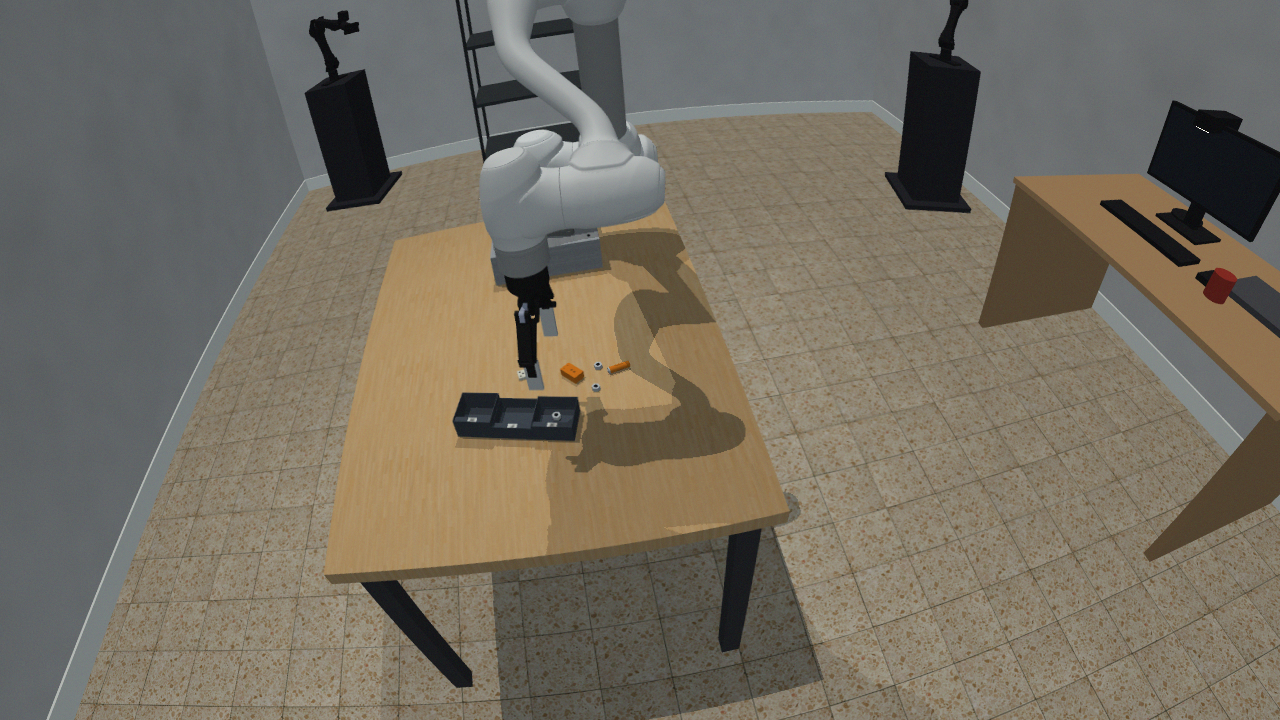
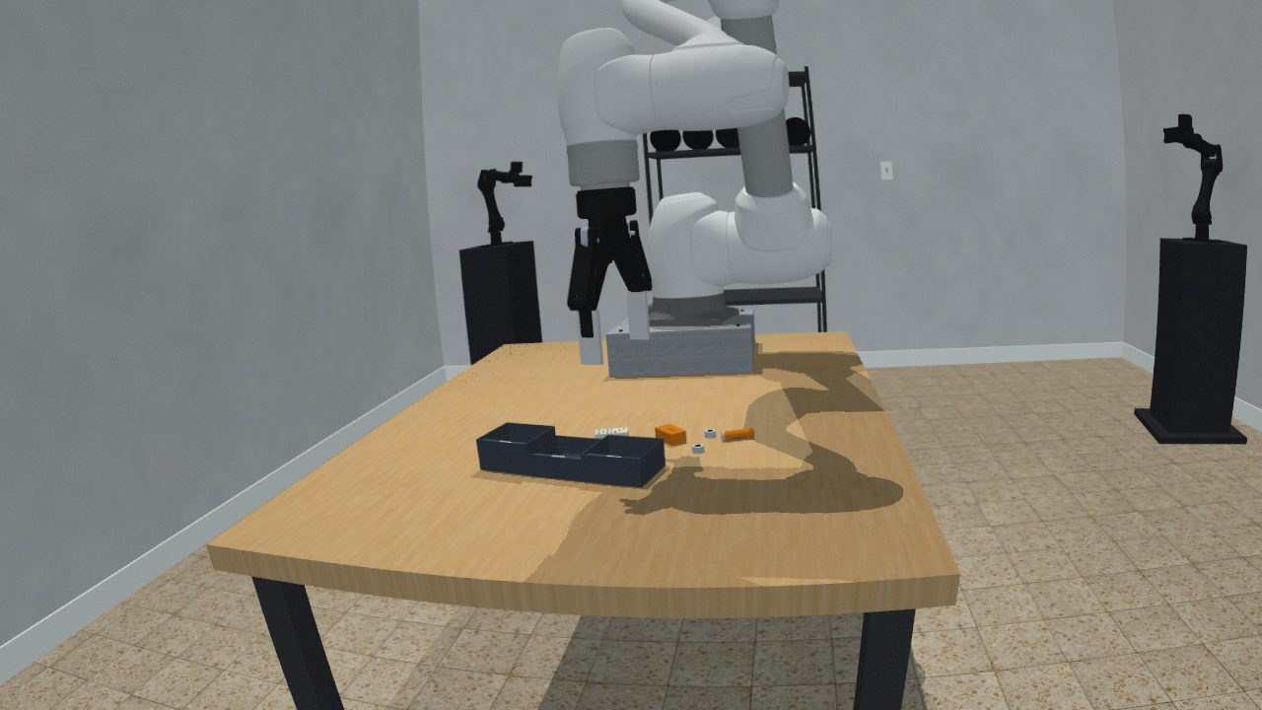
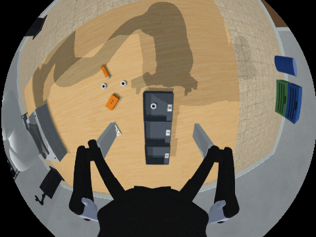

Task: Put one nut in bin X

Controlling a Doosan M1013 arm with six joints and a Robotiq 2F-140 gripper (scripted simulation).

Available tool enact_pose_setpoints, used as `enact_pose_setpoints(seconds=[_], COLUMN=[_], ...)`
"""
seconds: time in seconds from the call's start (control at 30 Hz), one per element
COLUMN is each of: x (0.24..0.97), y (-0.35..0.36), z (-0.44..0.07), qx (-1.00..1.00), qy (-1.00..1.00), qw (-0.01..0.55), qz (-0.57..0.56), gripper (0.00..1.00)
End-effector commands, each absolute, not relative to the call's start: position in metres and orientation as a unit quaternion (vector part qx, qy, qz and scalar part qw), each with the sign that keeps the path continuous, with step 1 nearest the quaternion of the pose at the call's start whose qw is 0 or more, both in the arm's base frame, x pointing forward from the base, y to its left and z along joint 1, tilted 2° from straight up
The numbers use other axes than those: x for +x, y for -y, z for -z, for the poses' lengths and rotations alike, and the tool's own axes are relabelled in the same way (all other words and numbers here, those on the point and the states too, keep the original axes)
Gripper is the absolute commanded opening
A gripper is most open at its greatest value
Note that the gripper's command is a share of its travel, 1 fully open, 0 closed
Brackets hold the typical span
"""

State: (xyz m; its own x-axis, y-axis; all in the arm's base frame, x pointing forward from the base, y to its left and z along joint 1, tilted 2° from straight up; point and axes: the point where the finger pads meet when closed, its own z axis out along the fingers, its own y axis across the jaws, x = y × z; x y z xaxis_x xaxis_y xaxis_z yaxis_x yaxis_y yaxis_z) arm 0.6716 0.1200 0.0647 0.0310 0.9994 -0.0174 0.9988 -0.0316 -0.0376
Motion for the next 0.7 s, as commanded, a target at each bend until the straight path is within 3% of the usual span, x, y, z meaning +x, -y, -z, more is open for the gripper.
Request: enact_pose_setpoints(seconds=[0.0, 0.33, 0.67], x=[0.672, 0.673, 0.673], y=[-0.120, -0.121, -0.121], z=[-0.070, -0.108, -0.108], qx=[-0.718, -0.718, -0.718], qy=[0.696, 0.696, 0.696], qw=[0.007, 0.007, 0.007], qz=[-0.019, -0.019, -0.019], gripper=[1.00, 1.00, 1.00])
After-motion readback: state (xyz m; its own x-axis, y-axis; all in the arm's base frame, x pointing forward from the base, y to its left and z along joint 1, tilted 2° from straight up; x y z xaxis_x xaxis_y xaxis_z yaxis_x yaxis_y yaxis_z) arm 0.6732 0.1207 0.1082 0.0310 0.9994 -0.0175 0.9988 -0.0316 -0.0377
